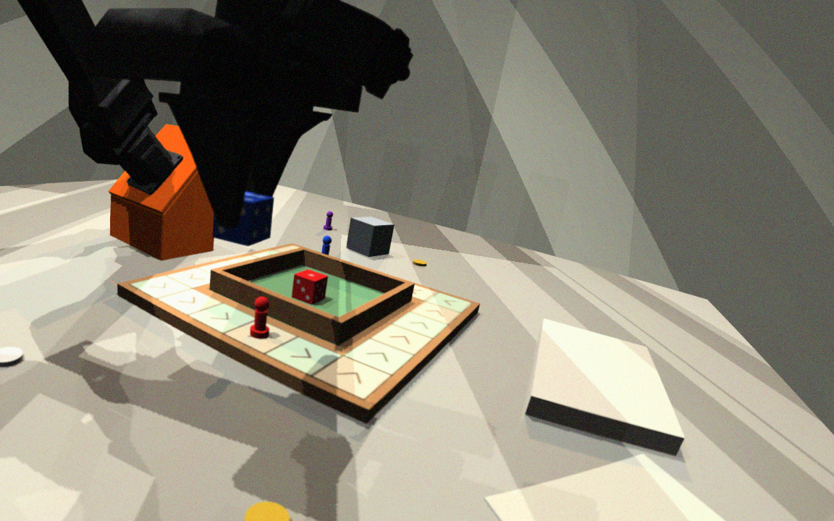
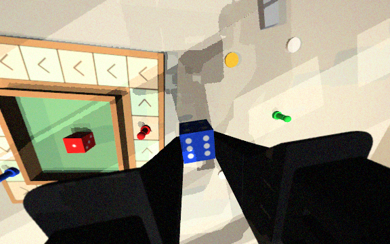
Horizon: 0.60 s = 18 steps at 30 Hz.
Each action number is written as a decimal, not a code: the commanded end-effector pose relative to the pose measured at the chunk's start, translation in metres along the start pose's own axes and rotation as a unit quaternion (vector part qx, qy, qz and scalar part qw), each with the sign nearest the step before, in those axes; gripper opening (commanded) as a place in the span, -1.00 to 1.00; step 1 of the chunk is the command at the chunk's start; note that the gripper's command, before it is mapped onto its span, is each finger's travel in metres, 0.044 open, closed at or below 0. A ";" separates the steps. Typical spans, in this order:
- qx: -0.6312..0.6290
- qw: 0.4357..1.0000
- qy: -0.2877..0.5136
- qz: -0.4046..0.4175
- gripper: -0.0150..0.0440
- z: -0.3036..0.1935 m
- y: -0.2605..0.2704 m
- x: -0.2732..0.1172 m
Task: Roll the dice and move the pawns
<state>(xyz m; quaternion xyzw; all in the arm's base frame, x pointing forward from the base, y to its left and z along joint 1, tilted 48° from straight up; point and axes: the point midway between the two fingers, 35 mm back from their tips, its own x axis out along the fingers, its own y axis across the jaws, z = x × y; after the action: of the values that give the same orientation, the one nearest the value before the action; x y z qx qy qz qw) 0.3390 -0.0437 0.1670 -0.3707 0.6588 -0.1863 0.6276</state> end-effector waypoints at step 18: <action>-0.319 0.948 -0.004 0.012 -0.49 0.028 0.111 0.016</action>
<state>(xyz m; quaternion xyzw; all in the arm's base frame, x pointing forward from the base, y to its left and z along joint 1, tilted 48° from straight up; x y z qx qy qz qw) 0.3411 0.0142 0.0885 -0.5177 0.6858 0.0051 0.5114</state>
